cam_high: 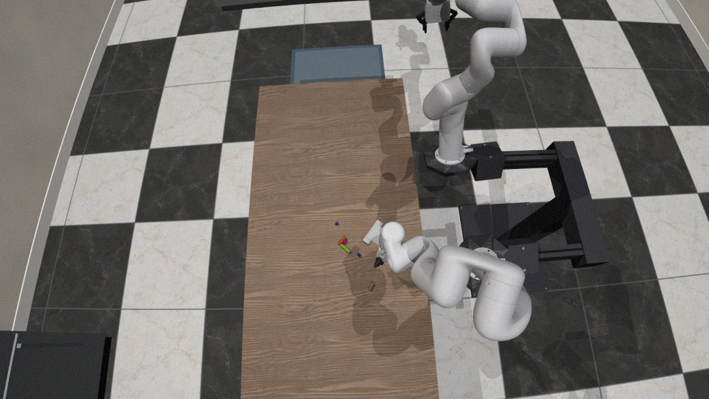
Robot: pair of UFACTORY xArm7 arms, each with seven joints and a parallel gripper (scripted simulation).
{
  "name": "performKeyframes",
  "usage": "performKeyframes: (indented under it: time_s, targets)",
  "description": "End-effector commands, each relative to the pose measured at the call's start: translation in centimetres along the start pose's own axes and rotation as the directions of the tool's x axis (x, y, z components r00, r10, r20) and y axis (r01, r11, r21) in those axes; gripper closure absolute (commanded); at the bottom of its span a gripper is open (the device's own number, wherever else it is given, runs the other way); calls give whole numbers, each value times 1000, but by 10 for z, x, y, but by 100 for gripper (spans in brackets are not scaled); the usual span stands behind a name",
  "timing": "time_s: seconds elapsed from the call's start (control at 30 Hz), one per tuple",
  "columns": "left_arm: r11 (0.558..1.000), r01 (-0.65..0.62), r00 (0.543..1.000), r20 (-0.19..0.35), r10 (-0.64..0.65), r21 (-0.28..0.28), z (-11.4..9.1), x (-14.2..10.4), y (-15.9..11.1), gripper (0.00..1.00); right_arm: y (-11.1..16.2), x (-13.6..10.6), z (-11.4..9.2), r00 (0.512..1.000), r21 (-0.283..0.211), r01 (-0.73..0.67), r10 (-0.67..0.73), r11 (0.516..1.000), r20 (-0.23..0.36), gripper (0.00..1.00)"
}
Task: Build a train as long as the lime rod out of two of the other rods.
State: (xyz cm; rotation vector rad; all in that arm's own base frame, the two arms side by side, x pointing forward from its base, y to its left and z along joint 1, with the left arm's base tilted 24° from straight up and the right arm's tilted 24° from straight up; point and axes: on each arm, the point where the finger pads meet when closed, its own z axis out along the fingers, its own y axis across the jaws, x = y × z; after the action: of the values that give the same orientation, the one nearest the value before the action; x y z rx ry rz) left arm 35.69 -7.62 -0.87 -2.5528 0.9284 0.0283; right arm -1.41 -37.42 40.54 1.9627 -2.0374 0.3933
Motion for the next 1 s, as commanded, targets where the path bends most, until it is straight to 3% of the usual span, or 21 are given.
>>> performKeyframes:
  time_s: [0.0,0.2,0.37,0.53,0.6,0.67,0.73,0.97]
  targets:
    - [991,-129,992,2,129,-21,0,2,-11,0,0,1,-2,1000,1,-1,1,1000,-5,0]
    - [942,-336,942,-3,336,-22,4,2,-31,0,0,1,-2,1000,1,-1,1,1000,-5,0]
    - [863,-504,863,-8,504,-20,7,0,-48,0,0,1,-2,1000,1,-1,1,1000,-5,0]
    - [756,-654,756,-11,654,-18,10,-2,-66,0,0,1,-2,1000,1,-1,1,1000,-5,0]
    - [756,-654,756,-11,654,-18,10,-2,-66,0,0,1,-2,1000,1,-1,1,1000,-5,0]
    - [666,-746,666,-12,746,-16,12,-4,-79,0,0,1,-2,1000,1,-1,1,1000,-5,0]
    - [630,-776,630,-12,776,-15,13,-5,-83,0,0,1,-2,1000,1,-1,1,1000,-5,0]
    - [409,-912,409,-12,912,-12,17,-12,-109,0,0,1,-2,1000,1,-1,1,1000,-5,0]
